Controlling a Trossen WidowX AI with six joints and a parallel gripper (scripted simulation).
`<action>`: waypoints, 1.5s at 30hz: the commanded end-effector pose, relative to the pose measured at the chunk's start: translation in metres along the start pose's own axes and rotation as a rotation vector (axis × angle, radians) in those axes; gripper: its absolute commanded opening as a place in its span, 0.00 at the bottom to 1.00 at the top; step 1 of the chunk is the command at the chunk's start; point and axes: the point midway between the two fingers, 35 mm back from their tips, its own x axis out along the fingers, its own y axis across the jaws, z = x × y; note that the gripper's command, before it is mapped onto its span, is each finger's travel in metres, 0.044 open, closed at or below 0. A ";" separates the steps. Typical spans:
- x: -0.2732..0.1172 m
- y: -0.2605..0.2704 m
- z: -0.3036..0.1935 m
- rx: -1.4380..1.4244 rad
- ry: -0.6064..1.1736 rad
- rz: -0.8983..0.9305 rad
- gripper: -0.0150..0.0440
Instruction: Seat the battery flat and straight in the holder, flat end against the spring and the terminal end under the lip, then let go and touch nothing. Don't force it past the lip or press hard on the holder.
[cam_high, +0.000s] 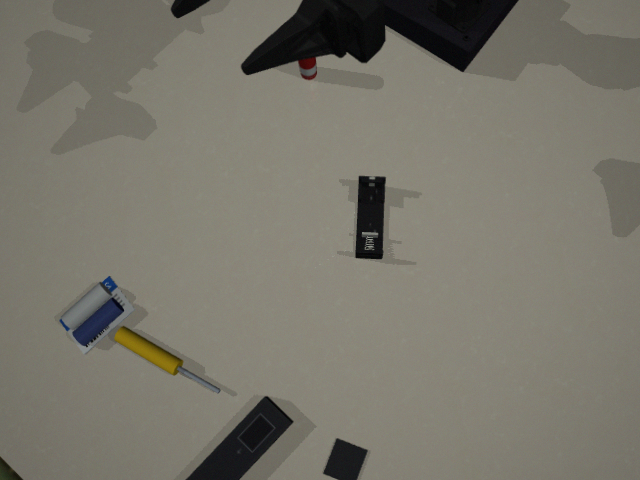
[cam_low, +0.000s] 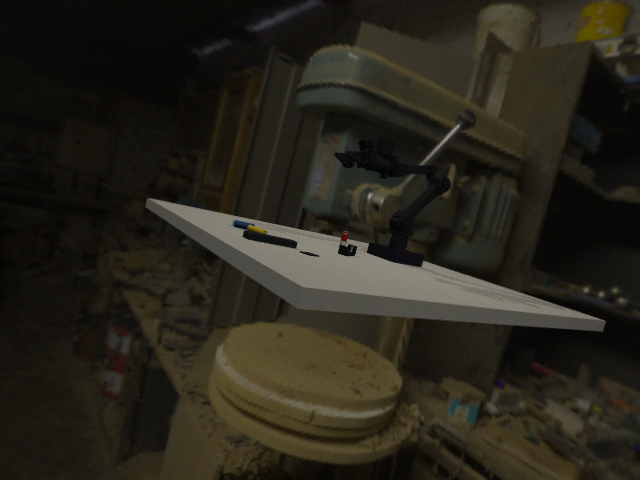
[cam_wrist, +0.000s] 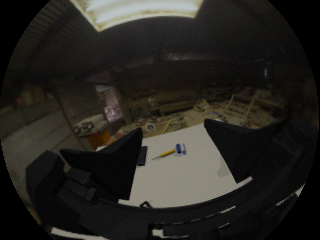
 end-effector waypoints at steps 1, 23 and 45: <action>0.001 -0.001 -0.003 -0.005 0.017 -0.004 0.89; -0.129 -0.063 -0.193 -0.155 1.554 0.038 0.25; -0.128 -0.069 -0.273 -0.155 1.554 0.038 0.25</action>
